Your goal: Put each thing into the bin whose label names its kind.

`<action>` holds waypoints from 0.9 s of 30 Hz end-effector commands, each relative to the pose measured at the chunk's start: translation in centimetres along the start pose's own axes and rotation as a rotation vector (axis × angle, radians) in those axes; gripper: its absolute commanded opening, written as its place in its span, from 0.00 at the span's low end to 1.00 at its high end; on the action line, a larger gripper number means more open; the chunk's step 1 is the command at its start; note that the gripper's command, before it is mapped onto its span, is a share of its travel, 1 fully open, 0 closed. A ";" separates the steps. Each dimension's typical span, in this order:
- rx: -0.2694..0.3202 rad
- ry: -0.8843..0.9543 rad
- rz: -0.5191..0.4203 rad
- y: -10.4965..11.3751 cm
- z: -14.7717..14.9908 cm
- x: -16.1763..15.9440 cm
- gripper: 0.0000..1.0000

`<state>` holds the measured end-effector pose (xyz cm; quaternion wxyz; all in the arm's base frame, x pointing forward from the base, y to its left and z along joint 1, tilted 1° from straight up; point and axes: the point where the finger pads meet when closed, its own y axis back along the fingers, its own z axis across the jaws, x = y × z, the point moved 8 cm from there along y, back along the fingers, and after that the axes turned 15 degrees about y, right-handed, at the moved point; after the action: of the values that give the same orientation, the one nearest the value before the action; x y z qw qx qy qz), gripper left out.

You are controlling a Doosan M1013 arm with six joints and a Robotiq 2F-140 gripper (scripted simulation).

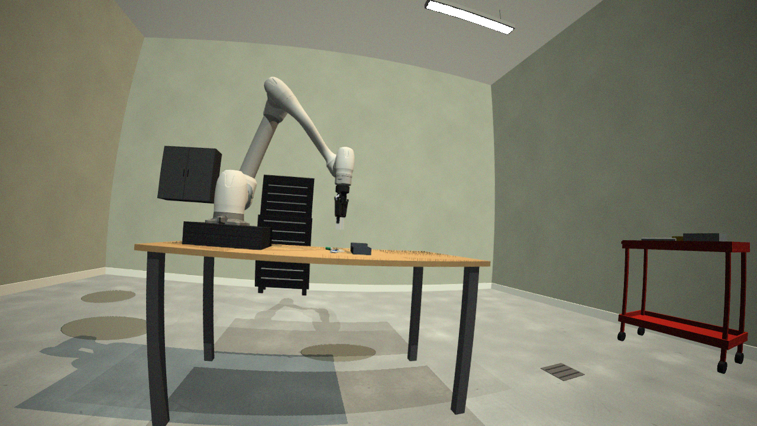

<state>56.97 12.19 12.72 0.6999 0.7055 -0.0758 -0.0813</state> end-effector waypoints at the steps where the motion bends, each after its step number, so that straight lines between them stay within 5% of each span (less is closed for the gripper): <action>1: -0.006 -0.157 0.008 -2.3 -0.1 -3.1 0.17; 9: -0.014 -0.384 0.021 -3.8 -0.1 -5.5 0.17; 27: -0.014 -0.384 0.021 -3.8 -0.1 -5.3 0.17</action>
<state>51.74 13.53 8.97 0.6784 0.6711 -0.2147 -0.2079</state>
